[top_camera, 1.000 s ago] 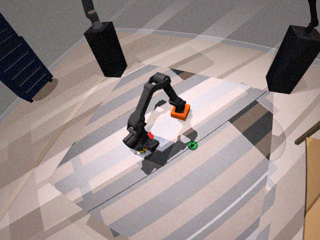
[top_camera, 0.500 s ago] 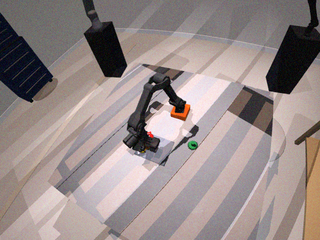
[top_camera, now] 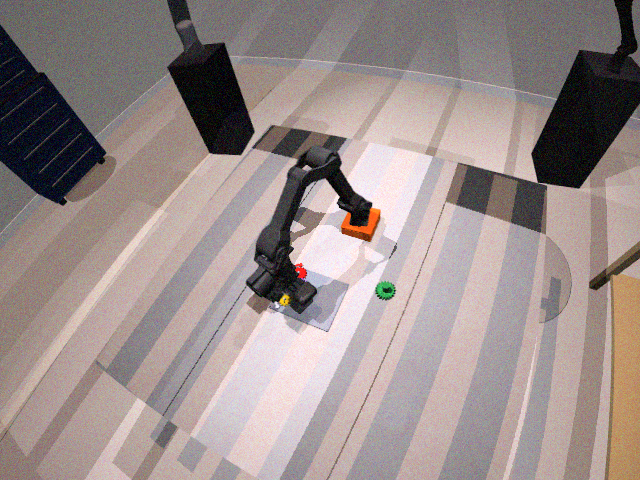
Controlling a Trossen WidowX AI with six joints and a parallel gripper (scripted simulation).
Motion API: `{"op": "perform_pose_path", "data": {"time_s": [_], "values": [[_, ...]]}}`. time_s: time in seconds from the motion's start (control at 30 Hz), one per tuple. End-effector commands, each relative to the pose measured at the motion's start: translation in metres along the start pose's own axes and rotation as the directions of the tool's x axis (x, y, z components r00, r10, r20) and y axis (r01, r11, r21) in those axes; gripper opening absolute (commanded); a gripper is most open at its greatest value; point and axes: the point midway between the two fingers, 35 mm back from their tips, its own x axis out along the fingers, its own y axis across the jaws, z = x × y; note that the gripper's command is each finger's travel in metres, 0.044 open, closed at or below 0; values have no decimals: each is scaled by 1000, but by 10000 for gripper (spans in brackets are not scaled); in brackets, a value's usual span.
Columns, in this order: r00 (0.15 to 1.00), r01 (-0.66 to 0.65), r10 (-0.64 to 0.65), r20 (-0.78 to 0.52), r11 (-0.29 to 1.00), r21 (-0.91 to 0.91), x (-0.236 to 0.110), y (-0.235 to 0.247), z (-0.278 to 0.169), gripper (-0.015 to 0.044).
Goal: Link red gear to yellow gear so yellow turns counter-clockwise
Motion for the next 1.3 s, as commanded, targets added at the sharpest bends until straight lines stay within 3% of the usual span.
{"op": "perform_pose_path", "data": {"time_s": [0.0, 0.2, 0.4, 0.87, 0.9, 1.03, 1.27], "values": [[1000, -1, 1, -1, 995, 100, 2, 0, 0, 0], [1000, -1, 1, -1, 998, 58, 3, 1, 0, 0], [1000, -1, 1, -1, 1000, -20, 1, 1, 1, 140], [1000, -1, 1, 0, 988, -156, -47, 0, 1, 140], [1000, -2, 3, 6, 991, -133, -43, 1, 2, 166], [1000, -2, 3, 6, 991, -133, -88, 0, -2, 271], [1000, -2, 3, 6, 991, -134, -90, 0, -3, 440]]}}
